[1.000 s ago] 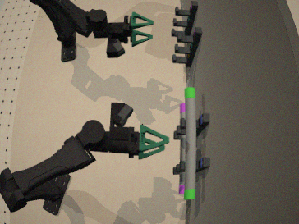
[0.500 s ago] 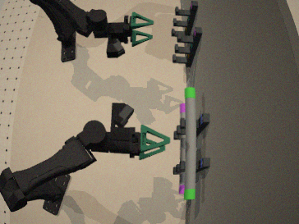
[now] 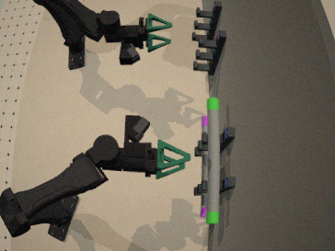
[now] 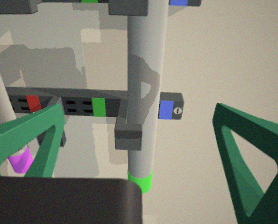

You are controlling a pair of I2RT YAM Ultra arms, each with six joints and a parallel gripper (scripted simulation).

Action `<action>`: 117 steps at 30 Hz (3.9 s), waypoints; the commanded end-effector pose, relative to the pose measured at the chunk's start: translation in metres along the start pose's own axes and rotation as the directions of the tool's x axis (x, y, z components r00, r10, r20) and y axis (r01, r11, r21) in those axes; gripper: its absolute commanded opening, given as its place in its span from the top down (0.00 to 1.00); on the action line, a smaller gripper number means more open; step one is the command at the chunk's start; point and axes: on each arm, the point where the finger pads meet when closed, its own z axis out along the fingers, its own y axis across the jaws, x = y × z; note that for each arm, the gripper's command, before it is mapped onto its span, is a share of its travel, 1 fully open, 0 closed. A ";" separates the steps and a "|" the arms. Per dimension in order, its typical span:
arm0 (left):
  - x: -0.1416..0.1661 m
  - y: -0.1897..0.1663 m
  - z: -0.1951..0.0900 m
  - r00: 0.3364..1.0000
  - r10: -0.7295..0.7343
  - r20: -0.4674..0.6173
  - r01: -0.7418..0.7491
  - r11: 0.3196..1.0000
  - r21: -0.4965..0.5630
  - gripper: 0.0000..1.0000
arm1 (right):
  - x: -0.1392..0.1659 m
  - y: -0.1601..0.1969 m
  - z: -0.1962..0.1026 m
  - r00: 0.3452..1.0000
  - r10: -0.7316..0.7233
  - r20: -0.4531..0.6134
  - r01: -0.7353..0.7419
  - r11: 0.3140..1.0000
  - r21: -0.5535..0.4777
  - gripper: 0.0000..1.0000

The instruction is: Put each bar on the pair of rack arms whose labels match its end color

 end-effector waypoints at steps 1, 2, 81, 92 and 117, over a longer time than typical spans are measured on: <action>-0.002 -0.004 -0.001 1.000 0.002 0.003 -0.002 1.000 0.005 0.00 | 0.004 -0.020 0.001 1.000 0.027 -0.003 -0.027 0.999 0.034 0.00; -0.002 -0.004 -0.001 1.000 0.002 0.003 -0.002 1.000 0.005 0.00 | 0.004 -0.020 0.001 1.000 0.027 -0.003 -0.027 0.999 0.034 0.00; -0.002 -0.004 -0.001 1.000 0.002 0.003 -0.002 1.000 0.005 0.00 | 0.006 -0.033 0.015 1.000 0.027 -0.003 -0.027 0.999 0.034 0.00; -0.002 -0.004 -0.001 1.000 0.002 0.003 -0.002 1.000 0.005 0.00 | 0.006 -0.026 0.028 1.000 0.027 -0.003 -0.027 0.999 0.034 0.00; -0.002 -0.004 -0.001 1.000 0.002 0.003 -0.002 1.000 0.005 0.00 | 0.006 -0.029 0.054 1.000 0.027 -0.003 -0.027 0.999 0.034 0.00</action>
